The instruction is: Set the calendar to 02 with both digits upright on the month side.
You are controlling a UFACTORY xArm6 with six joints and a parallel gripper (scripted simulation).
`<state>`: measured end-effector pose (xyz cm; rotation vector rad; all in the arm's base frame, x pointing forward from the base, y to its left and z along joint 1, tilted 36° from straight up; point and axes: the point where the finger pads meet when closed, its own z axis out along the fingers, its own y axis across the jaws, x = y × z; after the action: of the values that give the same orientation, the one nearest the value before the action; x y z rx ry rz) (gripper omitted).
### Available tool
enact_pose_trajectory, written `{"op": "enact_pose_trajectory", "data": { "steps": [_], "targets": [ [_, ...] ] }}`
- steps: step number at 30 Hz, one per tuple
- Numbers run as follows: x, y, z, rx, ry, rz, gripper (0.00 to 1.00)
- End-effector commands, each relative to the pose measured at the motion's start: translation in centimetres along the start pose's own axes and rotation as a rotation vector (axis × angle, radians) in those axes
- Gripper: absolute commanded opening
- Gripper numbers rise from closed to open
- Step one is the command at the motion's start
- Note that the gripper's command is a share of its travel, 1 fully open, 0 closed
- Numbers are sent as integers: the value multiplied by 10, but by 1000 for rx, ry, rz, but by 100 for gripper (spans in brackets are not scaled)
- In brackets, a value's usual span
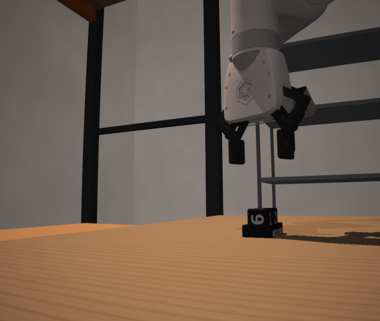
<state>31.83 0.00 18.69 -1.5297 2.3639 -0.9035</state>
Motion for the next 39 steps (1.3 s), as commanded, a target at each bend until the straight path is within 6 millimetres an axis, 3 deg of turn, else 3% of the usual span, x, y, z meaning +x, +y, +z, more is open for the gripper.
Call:
{"op": "enact_pose_trajectory", "data": {
  "steps": [1, 8, 18, 19, 39],
  "targets": [
    [-2, 0, 0, -8, -13, -143, 100],
    [-4, 1, 0, -6, -14, -352, 100],
    [-4, 1, 1, -6, -14, -398, 100],
    [-4, 1, 1, -6, -14, -398, 47],
    [-4, 1, 1, -6, -14, -398, 47]
  ]
}}
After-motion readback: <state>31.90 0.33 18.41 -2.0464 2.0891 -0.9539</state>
